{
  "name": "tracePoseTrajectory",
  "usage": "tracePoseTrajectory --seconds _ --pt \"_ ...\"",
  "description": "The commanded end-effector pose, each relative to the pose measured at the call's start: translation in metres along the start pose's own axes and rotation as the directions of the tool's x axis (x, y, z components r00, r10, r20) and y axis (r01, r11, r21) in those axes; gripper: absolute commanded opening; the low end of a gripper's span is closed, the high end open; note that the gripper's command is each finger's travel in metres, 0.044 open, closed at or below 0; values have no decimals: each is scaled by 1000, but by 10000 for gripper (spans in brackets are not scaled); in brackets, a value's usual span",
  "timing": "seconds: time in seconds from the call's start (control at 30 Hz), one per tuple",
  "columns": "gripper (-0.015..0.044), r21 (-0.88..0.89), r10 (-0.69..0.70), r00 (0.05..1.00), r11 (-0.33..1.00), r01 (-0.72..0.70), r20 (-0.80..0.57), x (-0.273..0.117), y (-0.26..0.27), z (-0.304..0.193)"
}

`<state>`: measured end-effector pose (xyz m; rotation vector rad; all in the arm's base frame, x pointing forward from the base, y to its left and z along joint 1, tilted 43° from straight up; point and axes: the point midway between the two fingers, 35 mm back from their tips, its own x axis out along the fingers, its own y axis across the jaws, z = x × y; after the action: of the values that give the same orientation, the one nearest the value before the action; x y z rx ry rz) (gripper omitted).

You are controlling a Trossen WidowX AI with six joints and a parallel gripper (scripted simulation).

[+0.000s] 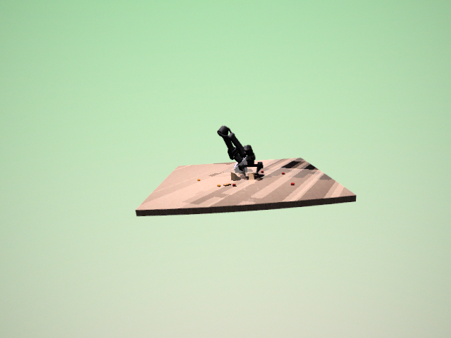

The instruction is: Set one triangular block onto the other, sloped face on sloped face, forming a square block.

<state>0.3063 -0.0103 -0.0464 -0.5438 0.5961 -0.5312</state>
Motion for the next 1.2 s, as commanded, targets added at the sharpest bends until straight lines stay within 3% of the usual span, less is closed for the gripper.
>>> tracePoseTrajectory --seconds 0.0,0.23,0.57,0.87,0.97,1.17 --pt "440 8 2 1000 1000 -2 2 0 0 1" --pt "440 10 6 1000 1000 -6 -4 -5 5 10" --pt "440 4 3 1000 1000 -3 -2 -64 7 76" --pt "440 4 3 1000 1000 -3 -1 -65 6 77" --pt "440 -5 20 1000 1000 -20 -15 -66 14 65" --pt "440 -21 30 995 999 -32 -92 -101 27 -6"
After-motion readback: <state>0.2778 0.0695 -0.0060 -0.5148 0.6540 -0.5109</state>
